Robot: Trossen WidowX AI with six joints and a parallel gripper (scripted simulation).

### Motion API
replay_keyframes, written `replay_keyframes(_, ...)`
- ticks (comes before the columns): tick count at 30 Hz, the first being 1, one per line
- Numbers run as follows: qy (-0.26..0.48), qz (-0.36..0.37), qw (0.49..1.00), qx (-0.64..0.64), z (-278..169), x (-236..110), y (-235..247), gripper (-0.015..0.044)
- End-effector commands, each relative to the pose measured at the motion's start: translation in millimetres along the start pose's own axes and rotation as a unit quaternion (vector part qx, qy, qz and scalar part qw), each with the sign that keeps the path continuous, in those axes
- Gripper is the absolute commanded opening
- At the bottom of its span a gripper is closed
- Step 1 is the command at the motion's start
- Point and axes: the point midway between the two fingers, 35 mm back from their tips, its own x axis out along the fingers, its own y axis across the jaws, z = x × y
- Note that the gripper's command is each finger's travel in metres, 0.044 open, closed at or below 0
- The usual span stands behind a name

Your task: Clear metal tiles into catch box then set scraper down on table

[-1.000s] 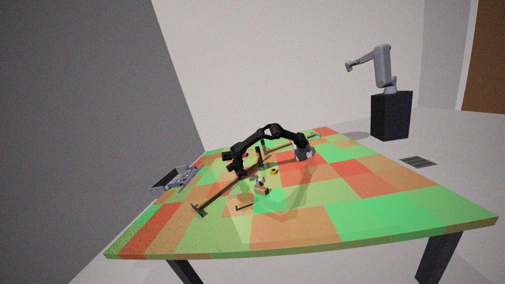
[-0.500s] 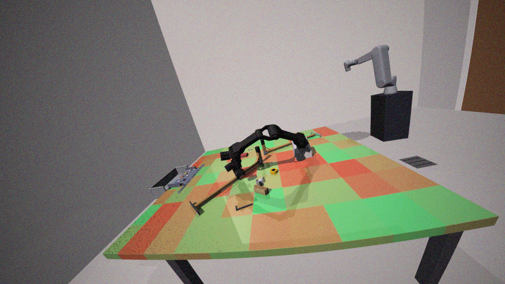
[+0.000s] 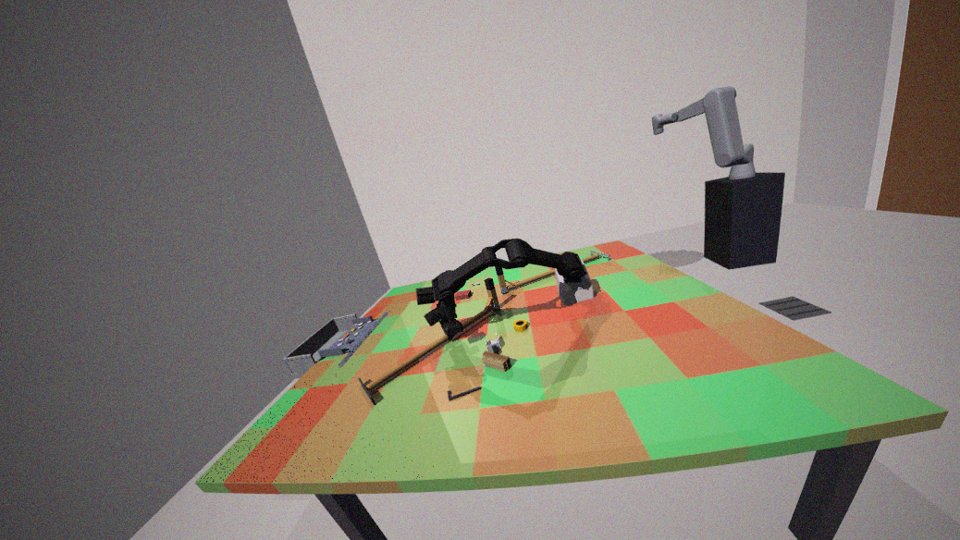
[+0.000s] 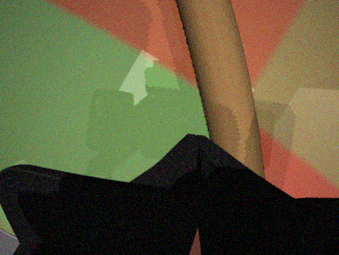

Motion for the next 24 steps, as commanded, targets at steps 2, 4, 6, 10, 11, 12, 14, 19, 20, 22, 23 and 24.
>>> replay_keyframes(2, 0.001, 0.000, 1.000, -0.002, 1.7, 2.1, -6.0, 0.0000)
replay_keyframes(4, 0.001, 0.000, 1.000, -0.002, 2.5, 2.3, -7.8, 0.0000)
replay_keyframes(6, 0.001, 0.000, 1.000, -0.002, 3.4, 2.5, -9.6, 0.0000)
replay_keyframes(10, 0.001, 0.000, 1.000, -0.002, 4.9, 2.9, -13.3, 0.0000)
replay_keyframes(11, 0.001, 0.000, 1.000, -0.002, 5.3, 3.0, -14.2, 0.0000)
replay_keyframes(12, 0.001, 0.000, 1.000, -0.002, 5.6, 3.1, -15.1, 0.0000)
replay_keyframes(14, 0.001, 0.000, 1.000, -0.002, 6.4, 3.3, -16.9, 0.0000)
replay_keyframes(19, 0.001, 0.000, 1.000, -0.002, 8.1, 3.8, -21.5, 0.0000)
replay_keyframes(20, 0.001, 0.000, 1.000, -0.002, 8.5, 3.9, -22.4, 0.0000)
replay_keyframes(22, 0.001, 0.000, 1.000, -0.002, 9.1, 4.0, -24.3, 0.0000)
replay_keyframes(23, 0.001, 0.000, 1.000, -0.002, 9.4, 4.1, -25.2, 0.0000)
replay_keyframes(24, 0.001, 0.000, 1.000, -0.002, 9.8, 4.2, -26.1, 0.0000)
